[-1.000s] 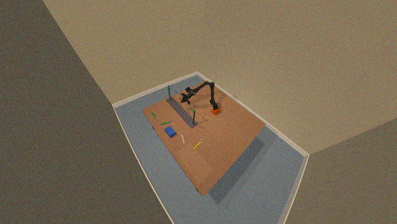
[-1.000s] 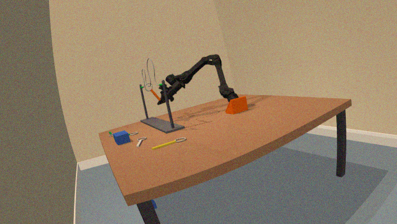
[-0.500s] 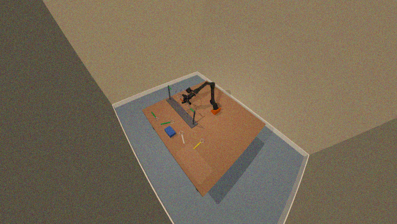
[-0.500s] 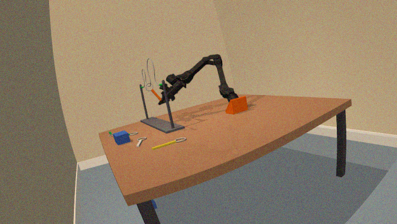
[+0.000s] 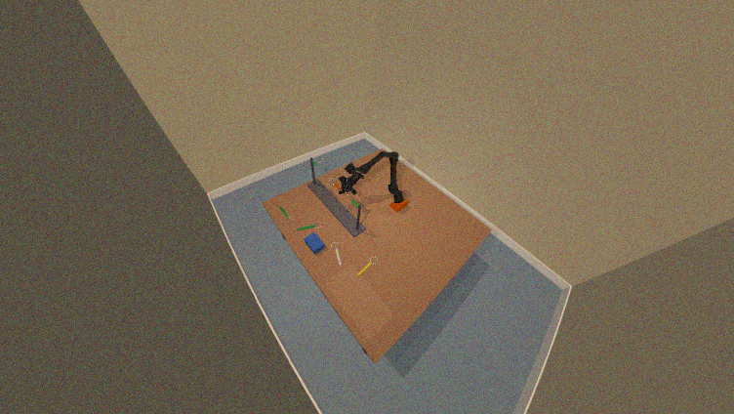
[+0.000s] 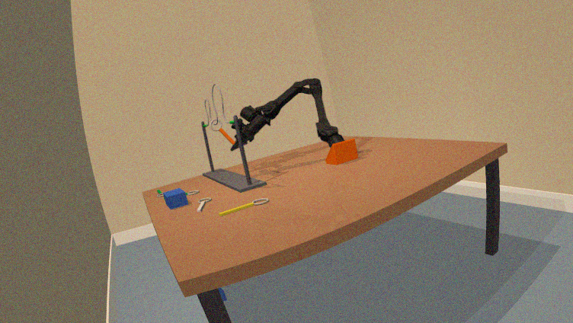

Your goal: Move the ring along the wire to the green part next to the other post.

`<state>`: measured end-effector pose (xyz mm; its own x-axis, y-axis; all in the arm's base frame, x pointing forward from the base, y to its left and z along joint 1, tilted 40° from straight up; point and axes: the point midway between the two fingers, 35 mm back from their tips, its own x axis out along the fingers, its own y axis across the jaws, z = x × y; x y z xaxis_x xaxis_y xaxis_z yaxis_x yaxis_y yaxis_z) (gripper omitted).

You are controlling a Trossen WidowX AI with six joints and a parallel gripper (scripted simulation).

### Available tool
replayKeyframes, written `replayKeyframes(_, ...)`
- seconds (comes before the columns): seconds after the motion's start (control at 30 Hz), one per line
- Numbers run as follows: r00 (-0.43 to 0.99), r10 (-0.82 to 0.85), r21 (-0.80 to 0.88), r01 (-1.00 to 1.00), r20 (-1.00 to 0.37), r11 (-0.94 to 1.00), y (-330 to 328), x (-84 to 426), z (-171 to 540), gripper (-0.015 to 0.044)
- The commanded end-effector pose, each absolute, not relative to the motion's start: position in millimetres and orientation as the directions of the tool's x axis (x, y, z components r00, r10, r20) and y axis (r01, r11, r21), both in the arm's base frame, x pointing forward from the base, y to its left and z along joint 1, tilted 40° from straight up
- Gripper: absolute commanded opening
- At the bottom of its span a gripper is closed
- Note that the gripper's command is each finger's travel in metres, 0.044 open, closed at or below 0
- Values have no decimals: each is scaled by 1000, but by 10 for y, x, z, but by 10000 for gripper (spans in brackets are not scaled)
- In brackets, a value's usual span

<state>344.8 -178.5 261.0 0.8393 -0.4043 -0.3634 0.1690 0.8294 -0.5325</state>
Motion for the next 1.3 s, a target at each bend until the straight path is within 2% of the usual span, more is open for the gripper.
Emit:
replayKeyframes(0.0,843,-381,-474,176,-380,863,-1669,3433,2573,-150)
replayKeyframes(0.67,859,-180,-45,181,-479,982,-994,3485,2425,-150)
replayKeyframes(1.27,874,32,373,173,-484,911,-367,3532,2575,-150)
